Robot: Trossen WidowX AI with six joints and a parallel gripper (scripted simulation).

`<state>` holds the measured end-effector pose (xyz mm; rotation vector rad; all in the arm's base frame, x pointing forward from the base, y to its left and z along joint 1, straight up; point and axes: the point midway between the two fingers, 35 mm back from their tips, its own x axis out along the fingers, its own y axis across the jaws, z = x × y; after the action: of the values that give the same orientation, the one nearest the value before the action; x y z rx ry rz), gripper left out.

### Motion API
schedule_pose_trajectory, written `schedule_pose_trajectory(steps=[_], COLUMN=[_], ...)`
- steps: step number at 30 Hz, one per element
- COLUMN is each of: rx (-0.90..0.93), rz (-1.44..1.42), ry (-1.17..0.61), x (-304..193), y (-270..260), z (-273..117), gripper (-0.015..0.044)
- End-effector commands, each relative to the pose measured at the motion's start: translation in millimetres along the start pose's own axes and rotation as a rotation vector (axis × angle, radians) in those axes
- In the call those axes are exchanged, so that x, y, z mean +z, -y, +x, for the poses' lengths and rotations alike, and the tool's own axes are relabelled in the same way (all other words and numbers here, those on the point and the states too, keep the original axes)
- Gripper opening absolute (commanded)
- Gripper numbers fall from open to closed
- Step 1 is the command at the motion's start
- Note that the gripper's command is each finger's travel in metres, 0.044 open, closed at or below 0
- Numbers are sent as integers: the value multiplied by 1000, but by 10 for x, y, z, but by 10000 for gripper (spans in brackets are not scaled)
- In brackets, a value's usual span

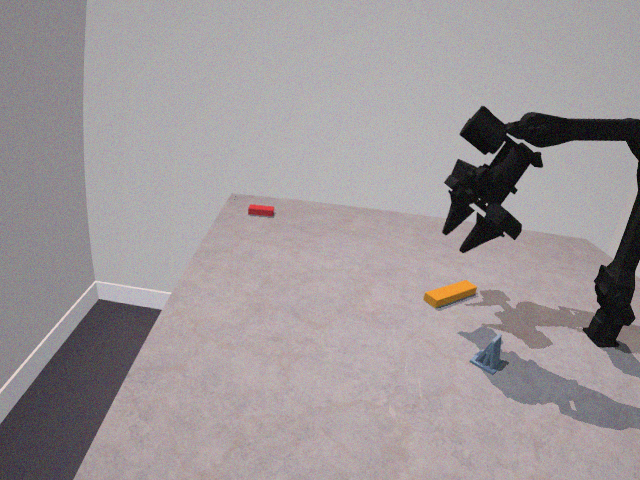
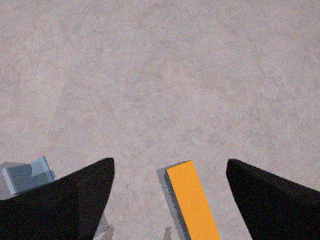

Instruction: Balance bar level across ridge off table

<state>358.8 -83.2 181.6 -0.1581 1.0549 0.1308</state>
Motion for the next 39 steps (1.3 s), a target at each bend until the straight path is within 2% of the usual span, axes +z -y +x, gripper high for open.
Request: schedule_pose_trajectory(steps=[1, 21, 27, 35, 39], rx=[4, 122, 129, 129, 129], rz=[-40, -324, -333, -333, -333], ry=[-72, -448, -460, -460, -460], x=[-68, -462, -489, -675, -682], y=[65, 350, 358, 337, 336], z=[99, 419, 459, 818, 828], gripper=[315, 315, 315, 315, 315])
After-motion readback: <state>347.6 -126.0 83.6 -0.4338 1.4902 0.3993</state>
